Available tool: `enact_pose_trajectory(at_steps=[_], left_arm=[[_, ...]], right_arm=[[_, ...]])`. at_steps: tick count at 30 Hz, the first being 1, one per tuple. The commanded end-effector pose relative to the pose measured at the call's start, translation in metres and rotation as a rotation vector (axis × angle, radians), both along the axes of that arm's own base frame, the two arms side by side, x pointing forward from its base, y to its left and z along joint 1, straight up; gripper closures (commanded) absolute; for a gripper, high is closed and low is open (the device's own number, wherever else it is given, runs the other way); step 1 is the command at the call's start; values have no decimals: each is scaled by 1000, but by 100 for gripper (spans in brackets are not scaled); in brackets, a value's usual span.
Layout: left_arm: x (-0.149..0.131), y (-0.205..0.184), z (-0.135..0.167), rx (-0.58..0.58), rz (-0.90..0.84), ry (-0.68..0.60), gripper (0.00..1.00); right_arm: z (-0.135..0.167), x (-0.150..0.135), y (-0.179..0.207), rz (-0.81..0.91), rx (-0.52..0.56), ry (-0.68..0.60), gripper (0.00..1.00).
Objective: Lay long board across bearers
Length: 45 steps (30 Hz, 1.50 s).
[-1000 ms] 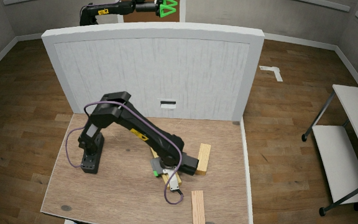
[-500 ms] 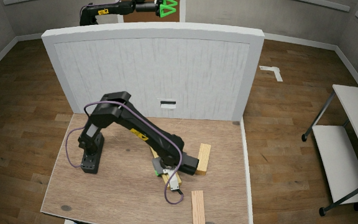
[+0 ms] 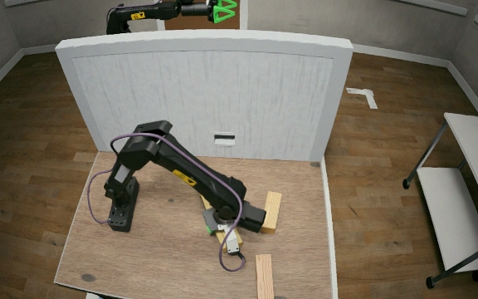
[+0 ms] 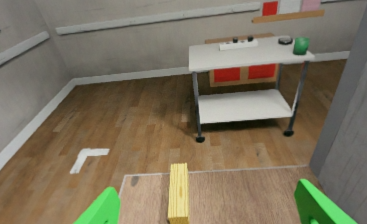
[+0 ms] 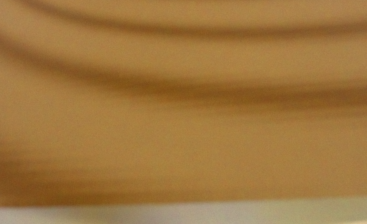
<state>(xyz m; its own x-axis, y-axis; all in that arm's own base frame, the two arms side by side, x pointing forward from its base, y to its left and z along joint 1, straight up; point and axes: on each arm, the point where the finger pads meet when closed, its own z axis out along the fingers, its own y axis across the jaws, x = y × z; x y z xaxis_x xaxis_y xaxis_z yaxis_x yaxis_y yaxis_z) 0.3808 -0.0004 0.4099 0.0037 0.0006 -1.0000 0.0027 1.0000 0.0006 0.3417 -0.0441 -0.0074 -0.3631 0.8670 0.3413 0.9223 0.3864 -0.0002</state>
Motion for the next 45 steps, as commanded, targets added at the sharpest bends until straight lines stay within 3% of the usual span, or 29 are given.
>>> enact_pose_trajectory(at_steps=[1,30,32,33,34,41,45], left_arm=[[-6,2,31,-8,8,-74,0],[-6,2,31,-8,8,-74,0],[-6,2,31,-8,8,-74,0],[-6,2,31,-8,8,-74,0],[-6,2,31,-8,8,-74,0],[-6,2,31,-8,8,-74,0],[-6,2,31,-8,8,-74,0]], right_arm=[[40,5,4,8,19,-26,100],[80,4,8,8,24,-36,100],[87,8,15,-73,19,-41,100],[75,-10,22,-121,30,26,100],[76,9,21,-174,21,-51,100],[83,14,37,-475,38,-57,100],[87,13,44,-502,48,-82,100]])
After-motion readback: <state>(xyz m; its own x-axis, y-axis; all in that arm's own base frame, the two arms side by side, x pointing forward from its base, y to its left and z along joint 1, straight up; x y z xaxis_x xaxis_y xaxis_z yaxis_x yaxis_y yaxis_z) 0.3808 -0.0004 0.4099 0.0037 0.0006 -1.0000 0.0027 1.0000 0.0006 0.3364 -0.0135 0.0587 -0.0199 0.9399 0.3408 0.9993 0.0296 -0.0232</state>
